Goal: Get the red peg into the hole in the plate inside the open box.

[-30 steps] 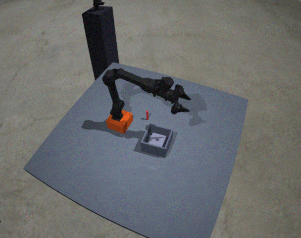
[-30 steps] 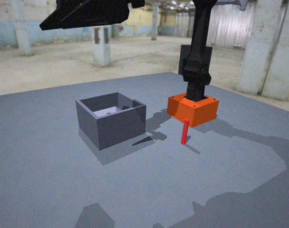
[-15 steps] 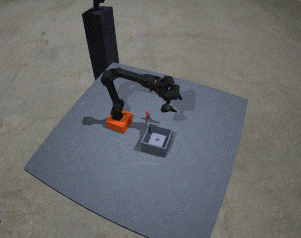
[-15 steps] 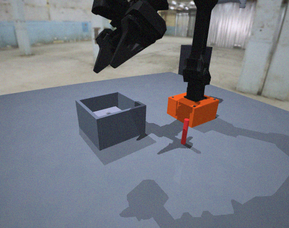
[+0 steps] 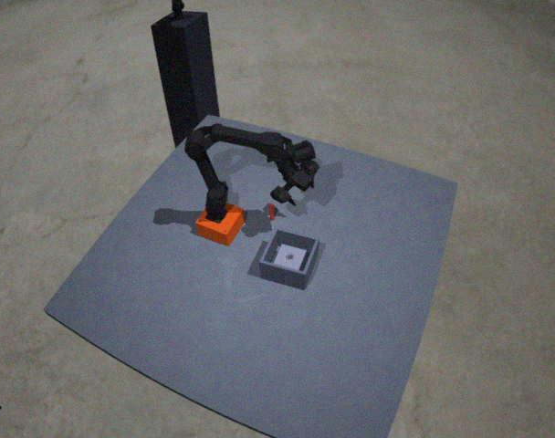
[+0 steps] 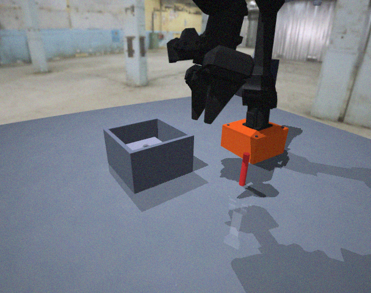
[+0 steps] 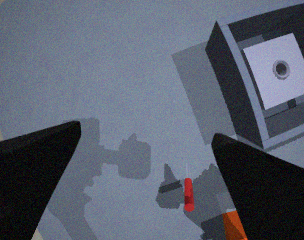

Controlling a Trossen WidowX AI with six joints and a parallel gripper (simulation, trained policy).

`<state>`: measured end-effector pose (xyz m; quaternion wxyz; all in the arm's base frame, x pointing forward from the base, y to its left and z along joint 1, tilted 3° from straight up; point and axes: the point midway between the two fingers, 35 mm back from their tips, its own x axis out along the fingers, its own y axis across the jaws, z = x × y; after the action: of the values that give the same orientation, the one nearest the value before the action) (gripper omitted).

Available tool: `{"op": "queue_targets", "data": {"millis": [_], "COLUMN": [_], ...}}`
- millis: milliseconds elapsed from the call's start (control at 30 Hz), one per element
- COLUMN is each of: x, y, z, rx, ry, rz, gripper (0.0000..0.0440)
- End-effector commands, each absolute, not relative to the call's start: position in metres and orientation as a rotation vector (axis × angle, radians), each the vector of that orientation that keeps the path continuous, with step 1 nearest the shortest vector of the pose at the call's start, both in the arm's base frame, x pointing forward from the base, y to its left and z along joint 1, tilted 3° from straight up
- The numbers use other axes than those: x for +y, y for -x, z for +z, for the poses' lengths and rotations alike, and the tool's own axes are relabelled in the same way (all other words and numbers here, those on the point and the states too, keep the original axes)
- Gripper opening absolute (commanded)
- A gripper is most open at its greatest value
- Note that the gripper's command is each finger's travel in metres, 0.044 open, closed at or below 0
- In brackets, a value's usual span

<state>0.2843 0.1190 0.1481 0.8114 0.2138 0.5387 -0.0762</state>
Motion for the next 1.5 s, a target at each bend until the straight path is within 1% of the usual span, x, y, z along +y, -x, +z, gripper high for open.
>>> {"op": "queue_targets", "data": {"millis": [0,233,467,767,1167,1233,1267,1367,1467], "x": [0.118,0.114,0.11,0.109,0.114,0.114,0.114,0.113,0.112], "y": [-0.26,-0.217,-0.193,-0.183,-0.181,-0.179,-0.177,-0.173,-0.169], "z": [0.136,0.114,0.093,0.058,0.007,0.001,-0.002,-0.009,-0.014], "rx": [1.229,1.358,1.422,1.433,1.388,1.385,1.386,1.391,1.404], "ry": [-0.486,-0.524,-0.544,-0.584,-0.675,-0.686,-0.691,-0.707,-0.719], "rz": [-0.256,-0.458,-0.628,-0.762,-0.807,-0.815,-0.82,-0.842,-0.865], "gripper": [0.044,0.044,0.044,0.0436,0.0424,0.0406,0.0389,0.0326,0.025]}}
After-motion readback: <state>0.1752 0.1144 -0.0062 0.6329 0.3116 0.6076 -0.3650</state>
